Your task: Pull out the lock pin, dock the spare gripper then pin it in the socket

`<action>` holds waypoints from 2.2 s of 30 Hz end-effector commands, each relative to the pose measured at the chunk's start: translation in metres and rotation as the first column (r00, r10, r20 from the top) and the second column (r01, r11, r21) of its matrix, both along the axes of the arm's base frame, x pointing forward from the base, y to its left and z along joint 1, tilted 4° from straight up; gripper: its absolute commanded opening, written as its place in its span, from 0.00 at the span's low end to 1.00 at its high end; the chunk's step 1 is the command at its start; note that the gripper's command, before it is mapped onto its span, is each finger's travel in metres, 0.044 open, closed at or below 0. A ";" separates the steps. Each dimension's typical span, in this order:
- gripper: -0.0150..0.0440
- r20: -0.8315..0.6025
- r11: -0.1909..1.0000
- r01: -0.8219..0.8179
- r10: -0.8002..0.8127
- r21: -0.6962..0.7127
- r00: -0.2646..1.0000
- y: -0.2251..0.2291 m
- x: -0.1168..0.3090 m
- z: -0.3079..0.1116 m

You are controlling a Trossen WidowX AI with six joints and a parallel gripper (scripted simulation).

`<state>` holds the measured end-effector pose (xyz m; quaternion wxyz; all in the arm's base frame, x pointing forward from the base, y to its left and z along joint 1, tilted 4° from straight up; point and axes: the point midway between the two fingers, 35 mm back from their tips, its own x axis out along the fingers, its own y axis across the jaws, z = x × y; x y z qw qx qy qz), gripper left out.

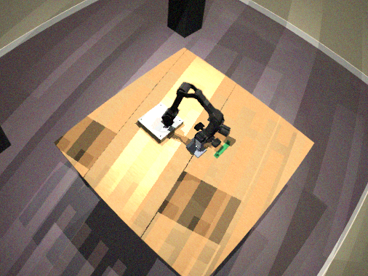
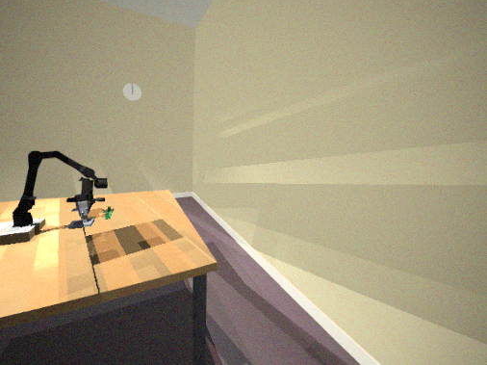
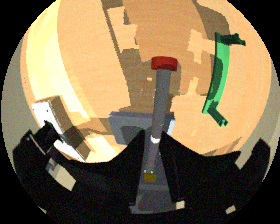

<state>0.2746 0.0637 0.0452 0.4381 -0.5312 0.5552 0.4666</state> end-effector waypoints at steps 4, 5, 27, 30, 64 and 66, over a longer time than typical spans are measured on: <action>0.59 0.001 1.000 0.001 -0.001 -0.001 1.000 0.000 0.000 0.000; 0.59 0.001 1.000 0.001 -0.001 -0.001 1.000 0.000 0.000 0.000; 0.59 -0.008 1.000 -0.006 0.006 -0.008 1.000 0.024 0.000 0.034; 0.59 -0.008 1.000 -0.007 0.007 -0.009 1.000 0.027 0.000 0.039; 1.00 0.010 1.000 -0.017 0.017 -0.013 1.000 0.048 0.002 0.078; 1.00 0.010 1.000 -0.017 0.017 -0.013 1.000 0.048 0.002 0.078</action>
